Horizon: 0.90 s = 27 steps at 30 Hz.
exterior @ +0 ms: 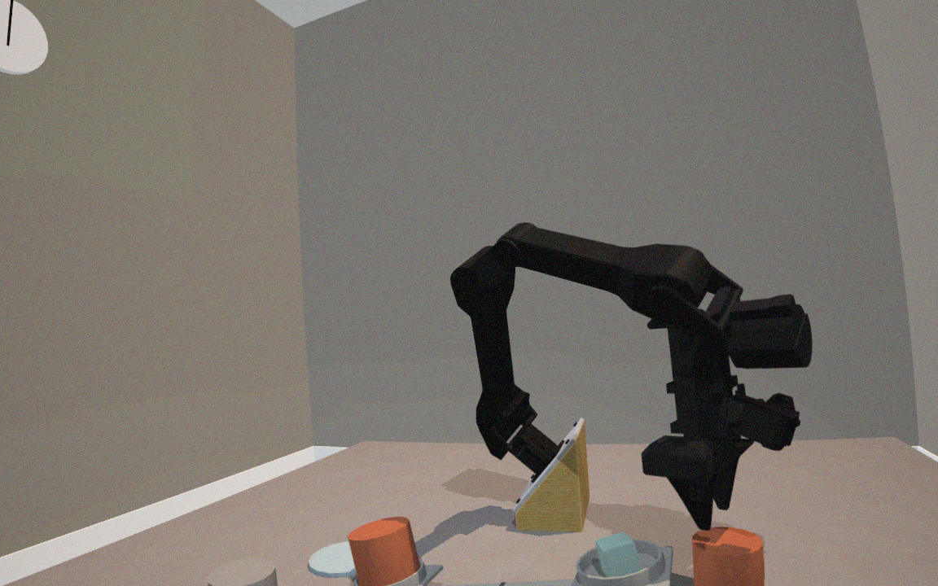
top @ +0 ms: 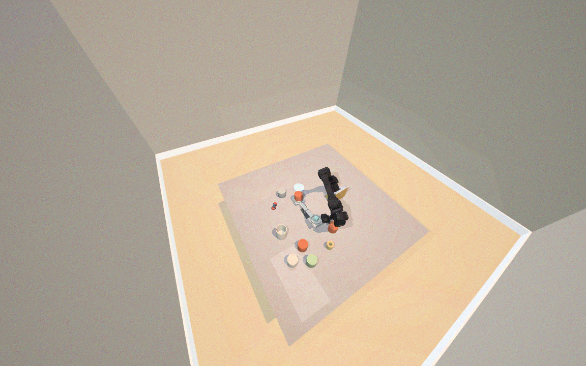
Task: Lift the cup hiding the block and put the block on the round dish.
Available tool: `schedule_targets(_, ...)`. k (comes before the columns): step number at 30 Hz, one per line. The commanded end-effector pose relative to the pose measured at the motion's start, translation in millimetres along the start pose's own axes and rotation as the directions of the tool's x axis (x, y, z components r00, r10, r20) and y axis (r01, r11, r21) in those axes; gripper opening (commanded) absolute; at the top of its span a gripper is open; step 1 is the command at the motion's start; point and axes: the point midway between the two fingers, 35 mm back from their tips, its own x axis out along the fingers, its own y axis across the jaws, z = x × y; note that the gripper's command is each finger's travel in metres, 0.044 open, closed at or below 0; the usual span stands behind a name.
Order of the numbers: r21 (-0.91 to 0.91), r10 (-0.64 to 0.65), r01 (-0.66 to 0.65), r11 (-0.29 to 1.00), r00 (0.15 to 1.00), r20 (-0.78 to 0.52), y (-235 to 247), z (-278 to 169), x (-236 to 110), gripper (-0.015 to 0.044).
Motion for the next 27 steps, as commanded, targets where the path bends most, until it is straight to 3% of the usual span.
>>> schedule_targets(1, 0.12, -0.006, 0.005, 0.993, 1.0, 0.003, -8, -1, -4, 0.026)
schedule_targets(13, 0.512, -0.01, 0.008, 0.859, 1.0, 0.0, -27, -7, -12, 0.026)
schedule_targets(27, 0.854, -0.015, 0.012, 0.52, 1.0, -0.005, -50, -17, -22, 0.026)
